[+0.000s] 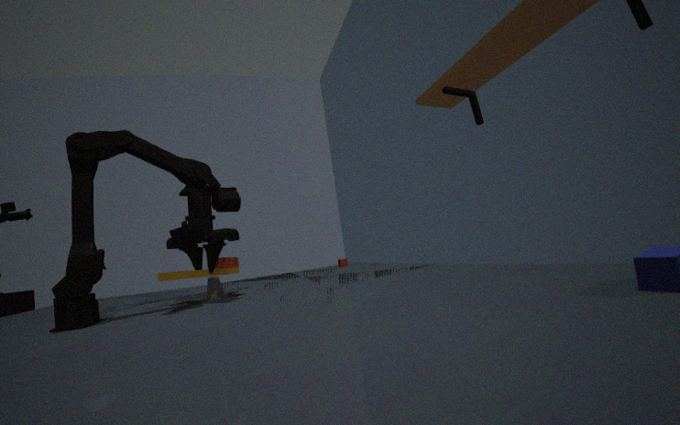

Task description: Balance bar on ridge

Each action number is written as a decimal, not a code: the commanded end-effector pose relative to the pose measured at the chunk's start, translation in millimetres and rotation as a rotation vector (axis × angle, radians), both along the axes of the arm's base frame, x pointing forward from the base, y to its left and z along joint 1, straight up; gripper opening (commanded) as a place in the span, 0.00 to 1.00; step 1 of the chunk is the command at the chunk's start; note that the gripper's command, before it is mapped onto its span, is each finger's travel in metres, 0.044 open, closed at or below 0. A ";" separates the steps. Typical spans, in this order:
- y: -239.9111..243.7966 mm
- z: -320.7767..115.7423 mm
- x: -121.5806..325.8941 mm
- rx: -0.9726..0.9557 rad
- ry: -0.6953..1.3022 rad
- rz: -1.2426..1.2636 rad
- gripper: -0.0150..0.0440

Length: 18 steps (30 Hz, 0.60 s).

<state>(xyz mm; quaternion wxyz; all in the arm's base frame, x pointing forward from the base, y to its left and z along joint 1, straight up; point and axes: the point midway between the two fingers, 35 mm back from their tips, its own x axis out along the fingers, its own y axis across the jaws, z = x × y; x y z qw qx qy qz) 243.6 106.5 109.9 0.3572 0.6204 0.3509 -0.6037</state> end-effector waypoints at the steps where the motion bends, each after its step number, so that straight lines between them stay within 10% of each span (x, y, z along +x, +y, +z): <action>1: 1.2 -0.7 0.1 0.007 0.001 -0.006 0.25; 18: 1.2 -2.1 0.2 0.007 0.001 -0.006 0.25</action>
